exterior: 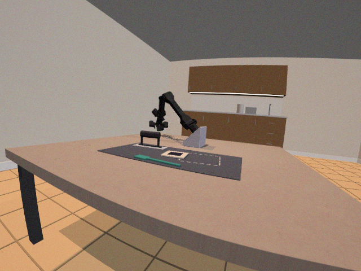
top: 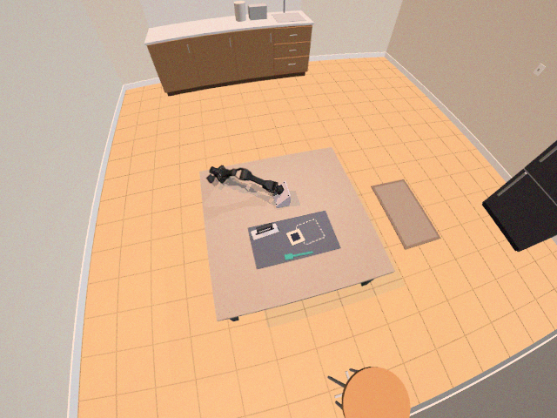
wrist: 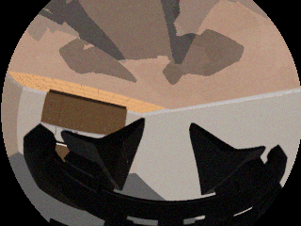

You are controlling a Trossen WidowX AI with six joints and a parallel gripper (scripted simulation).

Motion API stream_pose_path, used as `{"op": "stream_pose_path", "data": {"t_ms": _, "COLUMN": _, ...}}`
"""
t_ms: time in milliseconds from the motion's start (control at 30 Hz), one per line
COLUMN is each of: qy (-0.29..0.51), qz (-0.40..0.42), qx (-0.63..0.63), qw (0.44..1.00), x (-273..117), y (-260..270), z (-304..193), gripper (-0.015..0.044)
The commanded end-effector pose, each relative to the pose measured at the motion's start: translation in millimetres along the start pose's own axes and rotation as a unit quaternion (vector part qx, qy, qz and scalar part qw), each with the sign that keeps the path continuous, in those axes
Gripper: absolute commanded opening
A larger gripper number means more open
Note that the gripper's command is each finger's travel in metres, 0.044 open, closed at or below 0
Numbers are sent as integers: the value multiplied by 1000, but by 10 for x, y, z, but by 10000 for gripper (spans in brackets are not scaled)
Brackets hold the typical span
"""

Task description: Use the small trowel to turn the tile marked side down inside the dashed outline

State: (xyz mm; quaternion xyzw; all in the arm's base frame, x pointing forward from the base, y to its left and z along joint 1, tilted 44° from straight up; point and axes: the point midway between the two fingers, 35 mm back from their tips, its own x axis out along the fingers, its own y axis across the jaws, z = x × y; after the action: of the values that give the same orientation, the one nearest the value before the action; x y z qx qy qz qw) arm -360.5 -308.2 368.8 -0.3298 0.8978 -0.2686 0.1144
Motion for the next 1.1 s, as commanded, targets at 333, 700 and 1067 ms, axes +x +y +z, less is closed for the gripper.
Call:
{"op": "stream_pose_path", "data": {"t_ms": 333, "qy": -38, "qz": -48, "qx": 125, "qw": 990, "x": -133, "y": -605, "z": 274, "gripper": 270}}
{"op": "stream_pose_path", "data": {"t_ms": 700, "qy": -90, "qz": -86, "qx": 232, "qw": 965, "x": -340, "y": -1162, "z": 570, "gripper": 270}}
{"op": "stream_pose_path", "data": {"t_ms": 1067, "qy": -141, "qz": -112, "qx": 309, "qw": 934, "x": -591, "y": -1611, "z": 813, "gripper": 270}}
